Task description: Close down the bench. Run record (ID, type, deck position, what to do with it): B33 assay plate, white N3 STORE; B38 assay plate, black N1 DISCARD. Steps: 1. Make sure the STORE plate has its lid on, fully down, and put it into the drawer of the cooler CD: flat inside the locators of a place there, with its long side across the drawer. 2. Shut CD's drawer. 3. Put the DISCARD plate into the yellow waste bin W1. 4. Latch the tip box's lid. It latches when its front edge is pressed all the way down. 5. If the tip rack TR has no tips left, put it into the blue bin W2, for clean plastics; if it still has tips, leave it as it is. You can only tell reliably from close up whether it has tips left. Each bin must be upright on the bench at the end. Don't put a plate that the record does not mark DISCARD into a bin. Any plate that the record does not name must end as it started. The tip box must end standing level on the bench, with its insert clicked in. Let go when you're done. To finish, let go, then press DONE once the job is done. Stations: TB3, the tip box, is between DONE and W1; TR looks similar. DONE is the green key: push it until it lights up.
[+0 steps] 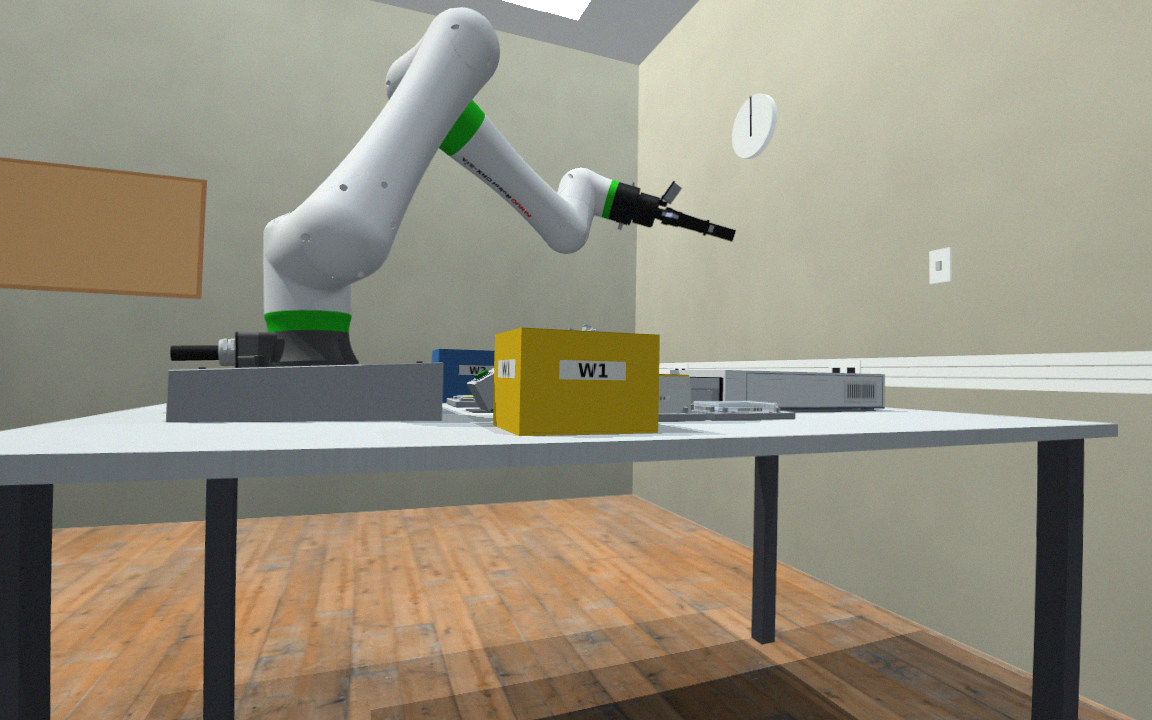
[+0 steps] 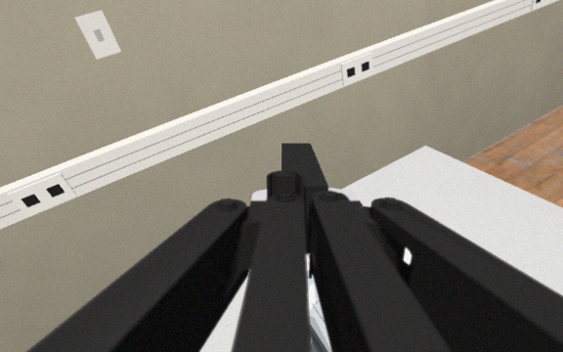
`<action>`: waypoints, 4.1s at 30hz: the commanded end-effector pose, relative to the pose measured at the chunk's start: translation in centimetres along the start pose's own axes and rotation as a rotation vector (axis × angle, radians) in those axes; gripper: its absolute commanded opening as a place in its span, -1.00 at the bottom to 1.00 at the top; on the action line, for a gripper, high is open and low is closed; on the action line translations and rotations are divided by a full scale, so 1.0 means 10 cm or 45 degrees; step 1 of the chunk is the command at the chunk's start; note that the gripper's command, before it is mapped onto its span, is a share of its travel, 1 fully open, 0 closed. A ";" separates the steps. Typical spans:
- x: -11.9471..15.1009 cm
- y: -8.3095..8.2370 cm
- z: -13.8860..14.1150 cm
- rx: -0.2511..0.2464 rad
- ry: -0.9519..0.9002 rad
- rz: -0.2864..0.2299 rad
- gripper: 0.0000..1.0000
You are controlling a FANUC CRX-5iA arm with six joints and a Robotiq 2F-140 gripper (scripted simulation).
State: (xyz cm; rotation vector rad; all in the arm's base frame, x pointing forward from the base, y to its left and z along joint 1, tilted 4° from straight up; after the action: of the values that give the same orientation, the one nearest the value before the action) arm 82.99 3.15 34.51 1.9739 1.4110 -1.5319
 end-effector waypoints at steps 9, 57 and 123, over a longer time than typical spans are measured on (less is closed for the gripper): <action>-0.32 0.02 0.33 0.092 -0.028 0.005 -0.80; -0.88 -0.12 1.59 0.482 -0.191 -0.179 -0.80; -0.48 -1.04 3.05 0.640 -0.490 -1.033 -0.80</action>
State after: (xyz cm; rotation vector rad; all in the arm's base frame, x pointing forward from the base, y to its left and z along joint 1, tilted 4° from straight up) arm 57.31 -15.60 29.76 1.2593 1.8285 -2.6483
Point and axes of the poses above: the point where the finger pads meet when closed, its own y axis out along the fingers, its own z axis across the jaws, x = y × z, the point moved 10 cm from there along -y, back along the fingers, and after that the axes turned 12 degrees about y, right-handed, at the moved point
